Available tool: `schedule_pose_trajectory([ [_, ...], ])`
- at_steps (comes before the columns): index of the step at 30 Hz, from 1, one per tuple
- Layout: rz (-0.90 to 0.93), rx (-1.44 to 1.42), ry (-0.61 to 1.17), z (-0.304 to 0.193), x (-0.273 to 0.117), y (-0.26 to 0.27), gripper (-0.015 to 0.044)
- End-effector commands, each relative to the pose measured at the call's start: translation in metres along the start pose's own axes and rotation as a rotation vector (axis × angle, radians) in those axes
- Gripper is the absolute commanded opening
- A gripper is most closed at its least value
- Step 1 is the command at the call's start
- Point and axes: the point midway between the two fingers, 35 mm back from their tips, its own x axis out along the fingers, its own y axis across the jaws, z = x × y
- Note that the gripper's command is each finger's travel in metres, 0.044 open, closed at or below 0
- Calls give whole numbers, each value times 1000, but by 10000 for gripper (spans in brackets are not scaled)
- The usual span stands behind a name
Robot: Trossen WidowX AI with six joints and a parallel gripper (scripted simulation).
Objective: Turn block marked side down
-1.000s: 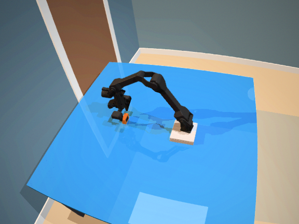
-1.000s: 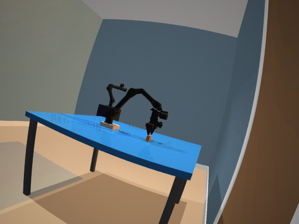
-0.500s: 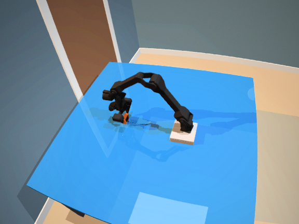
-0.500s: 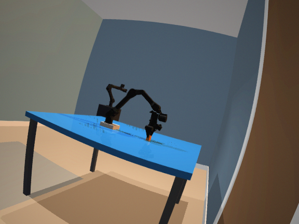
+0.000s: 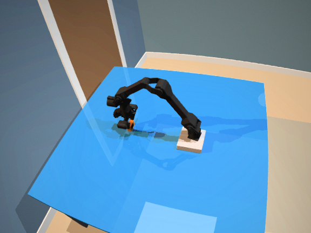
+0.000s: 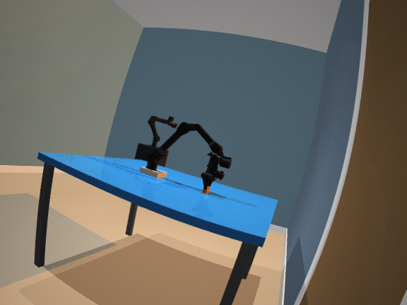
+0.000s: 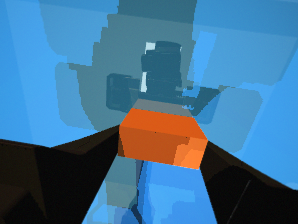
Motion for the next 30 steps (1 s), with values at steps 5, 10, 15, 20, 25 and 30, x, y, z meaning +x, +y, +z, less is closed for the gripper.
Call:
schedule_pose_trajectory([
  [5,-2,0,-1,0,1,0,169],
  [10,-2,0,-1,0,0,0,116],
  [15,-2,0,-1,0,-26,0,0],
  [20,-2,0,-1,0,-30,0,0],
  [25,-4,3,-49,2,-27,-1,0],
  [30,-5,6,-118,4,-23,-1,0],
])
